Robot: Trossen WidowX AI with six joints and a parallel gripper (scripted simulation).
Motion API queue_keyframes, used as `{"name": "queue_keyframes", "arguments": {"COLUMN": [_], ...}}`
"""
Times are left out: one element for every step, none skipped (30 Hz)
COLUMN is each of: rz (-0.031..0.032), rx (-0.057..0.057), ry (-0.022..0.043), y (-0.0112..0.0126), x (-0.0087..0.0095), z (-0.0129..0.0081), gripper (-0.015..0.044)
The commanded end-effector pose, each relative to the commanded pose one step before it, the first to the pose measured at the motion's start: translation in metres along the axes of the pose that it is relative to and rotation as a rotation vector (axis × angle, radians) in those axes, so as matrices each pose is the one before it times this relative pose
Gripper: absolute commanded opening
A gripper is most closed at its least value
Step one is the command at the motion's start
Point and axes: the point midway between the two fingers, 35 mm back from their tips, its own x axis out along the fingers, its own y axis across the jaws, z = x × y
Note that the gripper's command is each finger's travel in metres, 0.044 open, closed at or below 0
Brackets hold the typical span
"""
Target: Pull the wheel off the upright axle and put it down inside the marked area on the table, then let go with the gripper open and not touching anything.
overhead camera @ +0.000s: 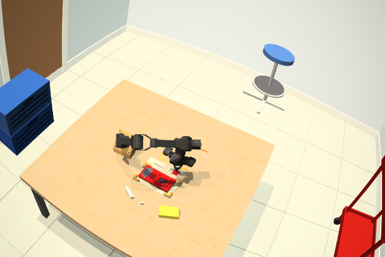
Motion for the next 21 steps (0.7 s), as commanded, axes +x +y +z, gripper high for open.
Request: {"name": "queue_keyframes", "arguments": {"rz": [-0.00194,0.00006,0.00006,0.00006,0.00006,0.00006,0.00006,0.00001,0.00002,0.00002,0.00002,0.00002,0.00001,0.00000,-0.00001,-0.00002,-0.00002,-0.00001,0.00000,0.00430,0.00000], "rx": [0.0057,-0.0001,-0.0001,-0.0001,-0.0001,-0.0001,-0.0001,0.0000,0.0000,-0.0001,-0.0001,-0.0001,-0.0001,-0.0001,-0.0001,-0.0001,-0.0001,0.0000,0.0000,-0.0058,0.0000], "ry": [0.00217,-0.00002,-0.00002,-0.00002,-0.00002,-0.00002,-0.00002,0.00007,0.00013,0.00019,0.00020,0.00021,0.00019,0.00015,0.00008,-0.00001,-0.00007,-0.00005,-0.00003,-0.00090,0.00112], "y": [-0.00030,-0.00001,-0.00001,-0.00001,-0.00001,-0.00001,-0.00001,0.00005,0.00009,0.00012,0.00010,0.00007,0.00002,-0.00003,-0.00009,-0.00013,-0.00010,0.00002,0.00015,-0.00010,-0.00136], "x": [-0.00156,-0.00031,-0.00031,-0.00031,-0.00031,-0.00031,-0.00031,-0.00070,-0.00144,-0.00224,-0.00271,-0.00324,-0.00383,-0.00445,-0.00490,-0.00505,-0.00411,-0.00184,-0.00109,0.00822,-0.00050], "z": [0.00003,0.00000,0.00000,0.00000,0.00000,0.00000,0.00000,-0.00003,-0.00006,-0.00008,-0.00007,-0.00006,-0.00003,0.00002,0.00009,0.00018,0.00022,0.00011,-0.00004,-0.00149,-0.00371], "gripper": [0.0000,0.0000,0.0000,0.0000,0.0000,0.0000,0.0000,0.0000,0.0000,0.0000,0.0000,0.0000,0.0000,0.0000,0.0000,0.0000,0.0000,0.0000,0.0000,0.0000,0.0000]}}
